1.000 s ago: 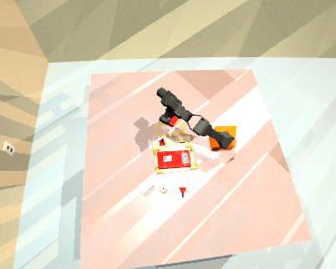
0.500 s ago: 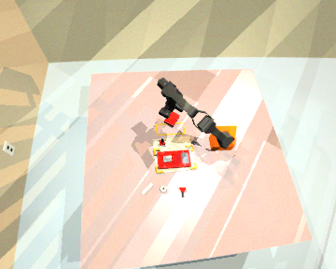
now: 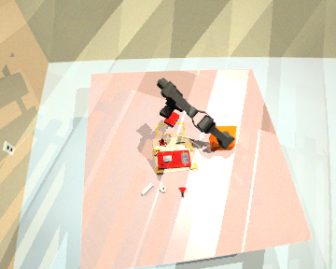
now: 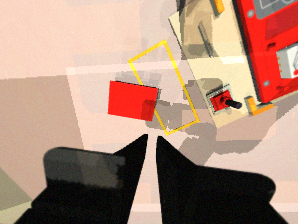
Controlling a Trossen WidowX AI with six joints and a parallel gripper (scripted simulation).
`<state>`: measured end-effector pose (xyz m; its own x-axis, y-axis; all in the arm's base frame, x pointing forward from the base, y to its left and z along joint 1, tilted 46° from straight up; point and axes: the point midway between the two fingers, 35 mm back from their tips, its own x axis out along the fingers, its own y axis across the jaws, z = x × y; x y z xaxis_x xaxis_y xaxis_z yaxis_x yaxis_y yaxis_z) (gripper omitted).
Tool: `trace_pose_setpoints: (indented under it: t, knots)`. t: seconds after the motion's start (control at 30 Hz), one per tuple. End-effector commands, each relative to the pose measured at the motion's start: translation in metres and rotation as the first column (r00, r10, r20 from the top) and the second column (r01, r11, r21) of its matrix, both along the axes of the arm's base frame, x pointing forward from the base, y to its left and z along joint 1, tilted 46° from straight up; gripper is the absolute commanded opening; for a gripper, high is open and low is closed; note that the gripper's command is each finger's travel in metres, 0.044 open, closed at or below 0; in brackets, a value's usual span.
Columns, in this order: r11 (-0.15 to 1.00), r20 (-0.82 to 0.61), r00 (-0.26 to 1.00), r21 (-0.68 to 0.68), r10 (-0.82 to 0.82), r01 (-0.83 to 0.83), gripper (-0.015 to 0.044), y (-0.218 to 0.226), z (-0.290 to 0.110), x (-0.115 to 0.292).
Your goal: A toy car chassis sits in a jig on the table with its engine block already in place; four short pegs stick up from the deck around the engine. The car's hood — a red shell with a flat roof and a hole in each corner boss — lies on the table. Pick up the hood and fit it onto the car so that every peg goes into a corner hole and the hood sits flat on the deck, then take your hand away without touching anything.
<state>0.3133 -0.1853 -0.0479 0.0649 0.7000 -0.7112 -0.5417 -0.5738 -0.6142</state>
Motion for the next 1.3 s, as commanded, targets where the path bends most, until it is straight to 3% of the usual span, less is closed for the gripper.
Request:
trace_pose_setpoints:
  t: [0.0,0.2,0.4,0.63,0.83,1.03,1.27]
  knots:
    - [0.994,0.108,0.988,-0.014,0.111,-0.110,0.0131,0.002,-0.003,-0.001]
    - [0.937,0.330,0.877,-0.091,0.349,-0.338,0.0289,0.004,-0.009,-0.002]
    - [0.826,0.508,0.662,-0.216,0.551,-0.521,0.0440,0.006,-0.015,-0.004]
    - [0.648,0.632,0.316,-0.401,0.708,-0.648,0.0440,0.008,-0.022,-0.005]
    - [0.474,0.652,-0.023,-0.573,0.758,-0.668,0.0440,0.010,-0.028,-0.007]
    - [0.302,0.591,-0.358,-0.737,0.723,-0.605,0.0440,0.012,-0.033,-0.008]
    - [0.132,0.425,-0.693,-0.890,0.582,-0.436,0.0440,0.015,-0.040,-0.010]
